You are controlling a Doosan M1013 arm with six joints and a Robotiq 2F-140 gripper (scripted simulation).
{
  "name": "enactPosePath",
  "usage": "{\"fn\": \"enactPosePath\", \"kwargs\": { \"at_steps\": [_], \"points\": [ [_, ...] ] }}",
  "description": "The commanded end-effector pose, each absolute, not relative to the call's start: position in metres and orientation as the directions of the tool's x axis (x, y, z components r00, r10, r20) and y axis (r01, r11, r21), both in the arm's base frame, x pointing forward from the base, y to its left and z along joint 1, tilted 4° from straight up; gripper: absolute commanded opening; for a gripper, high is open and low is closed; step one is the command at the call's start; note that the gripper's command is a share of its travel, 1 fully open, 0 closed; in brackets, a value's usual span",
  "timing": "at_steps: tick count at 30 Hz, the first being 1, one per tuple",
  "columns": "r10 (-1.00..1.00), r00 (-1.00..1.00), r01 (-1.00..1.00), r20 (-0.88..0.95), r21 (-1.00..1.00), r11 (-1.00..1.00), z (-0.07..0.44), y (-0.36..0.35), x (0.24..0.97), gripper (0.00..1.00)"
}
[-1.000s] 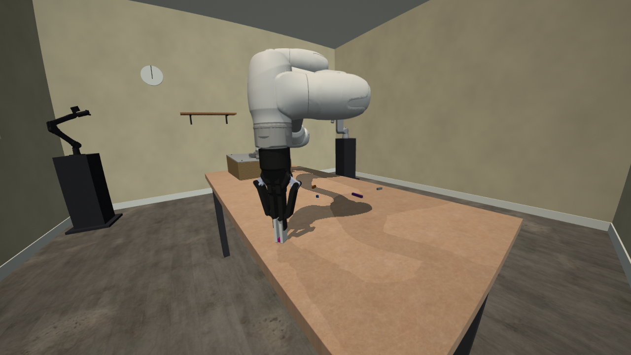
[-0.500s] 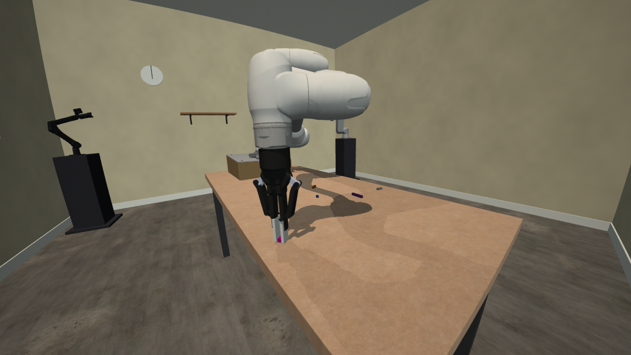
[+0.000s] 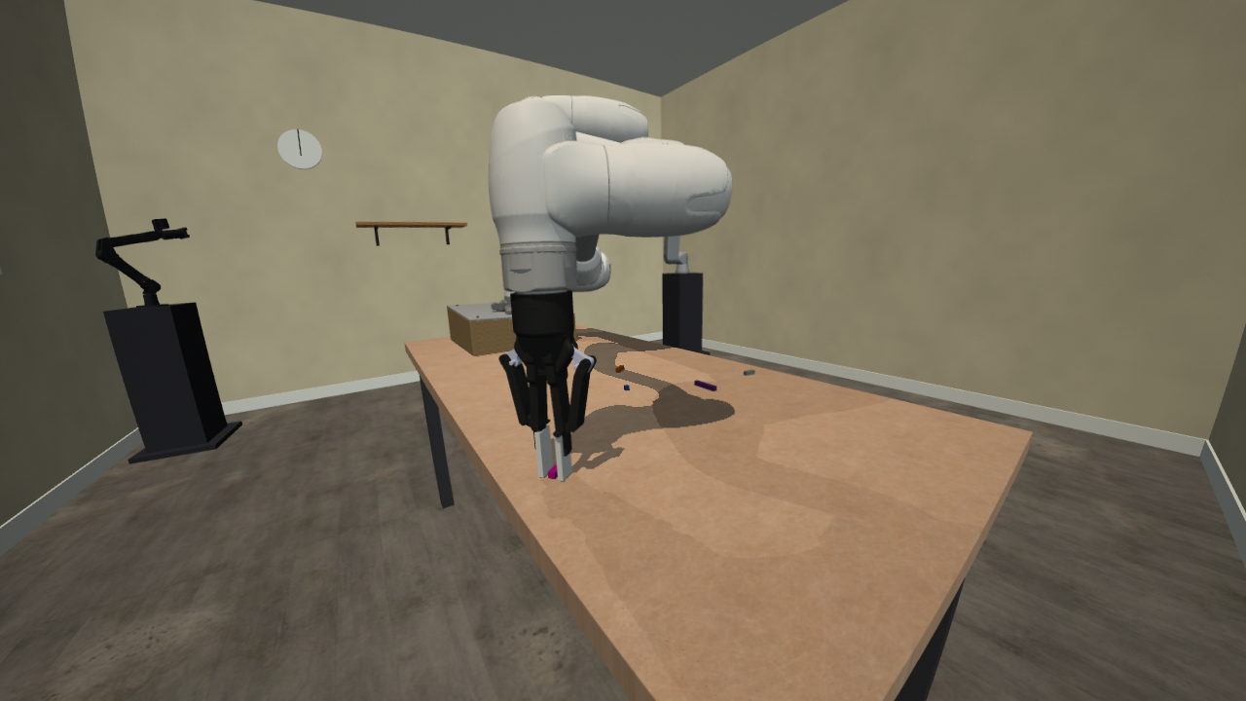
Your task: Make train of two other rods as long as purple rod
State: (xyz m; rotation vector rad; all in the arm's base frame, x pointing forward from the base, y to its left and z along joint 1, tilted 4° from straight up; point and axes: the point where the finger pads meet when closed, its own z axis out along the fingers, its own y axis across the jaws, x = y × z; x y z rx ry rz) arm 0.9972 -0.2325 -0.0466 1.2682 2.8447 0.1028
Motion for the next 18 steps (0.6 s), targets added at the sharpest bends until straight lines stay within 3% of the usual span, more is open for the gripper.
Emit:
{"fn": "enactPosePath", "kwargs": {
  "at_steps": [1,18],
  "points": [
    [0.744,-0.668,0.742,0.004,0.071,0.667,-0.046,-0.233,0.997,0.23],
    [0.744,-0.668,0.742,0.004,0.071,0.667,0.002,-0.235,0.995,0.23]
  ]
}}
